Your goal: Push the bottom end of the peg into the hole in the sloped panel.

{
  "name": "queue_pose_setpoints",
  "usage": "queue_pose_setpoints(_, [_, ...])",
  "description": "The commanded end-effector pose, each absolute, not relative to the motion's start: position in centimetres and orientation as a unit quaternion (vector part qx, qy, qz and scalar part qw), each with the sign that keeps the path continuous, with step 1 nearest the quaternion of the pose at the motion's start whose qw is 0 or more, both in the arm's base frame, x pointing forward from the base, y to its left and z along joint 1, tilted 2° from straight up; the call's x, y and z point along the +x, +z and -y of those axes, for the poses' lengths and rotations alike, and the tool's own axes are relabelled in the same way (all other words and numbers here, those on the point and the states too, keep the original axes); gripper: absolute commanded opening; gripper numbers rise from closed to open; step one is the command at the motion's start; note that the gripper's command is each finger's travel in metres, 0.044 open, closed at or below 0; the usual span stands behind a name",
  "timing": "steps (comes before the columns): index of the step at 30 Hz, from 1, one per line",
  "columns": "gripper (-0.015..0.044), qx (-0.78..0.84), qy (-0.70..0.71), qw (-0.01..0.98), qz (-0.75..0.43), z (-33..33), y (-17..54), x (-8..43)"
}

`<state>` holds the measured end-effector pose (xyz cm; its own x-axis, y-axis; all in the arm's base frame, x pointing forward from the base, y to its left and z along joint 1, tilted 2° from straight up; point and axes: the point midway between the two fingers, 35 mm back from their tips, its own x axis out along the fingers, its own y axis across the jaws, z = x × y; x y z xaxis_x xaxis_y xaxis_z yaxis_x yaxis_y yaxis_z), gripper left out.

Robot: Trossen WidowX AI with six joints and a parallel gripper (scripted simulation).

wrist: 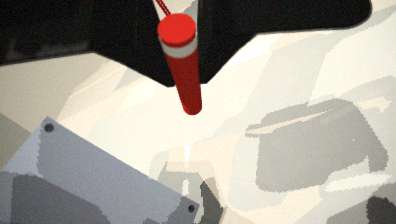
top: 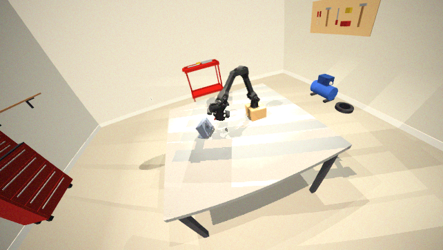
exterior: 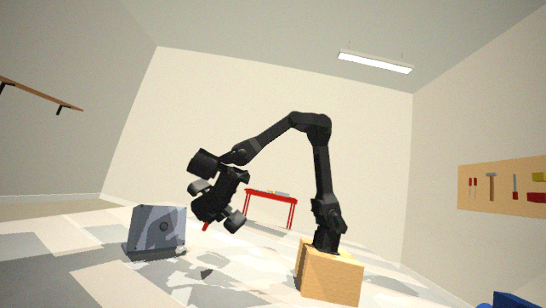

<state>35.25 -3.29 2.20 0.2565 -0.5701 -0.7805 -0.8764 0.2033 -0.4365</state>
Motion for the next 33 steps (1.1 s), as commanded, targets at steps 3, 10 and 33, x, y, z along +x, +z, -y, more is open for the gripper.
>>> queue_pose_setpoints(3, [0.0, -0.634, 0.151, 0.49, -0.579, 2.5, 2.3, 35.5])
queue_pose_setpoints(10, [0.0, -0.656, 0.15, 0.476, -0.566, 1.6, 2.3, 35.8])
queue_pose_setpoints(33, [0.0, -0.721, 0.144, 0.432, -0.523, -1.4, 2.5, 36.3])
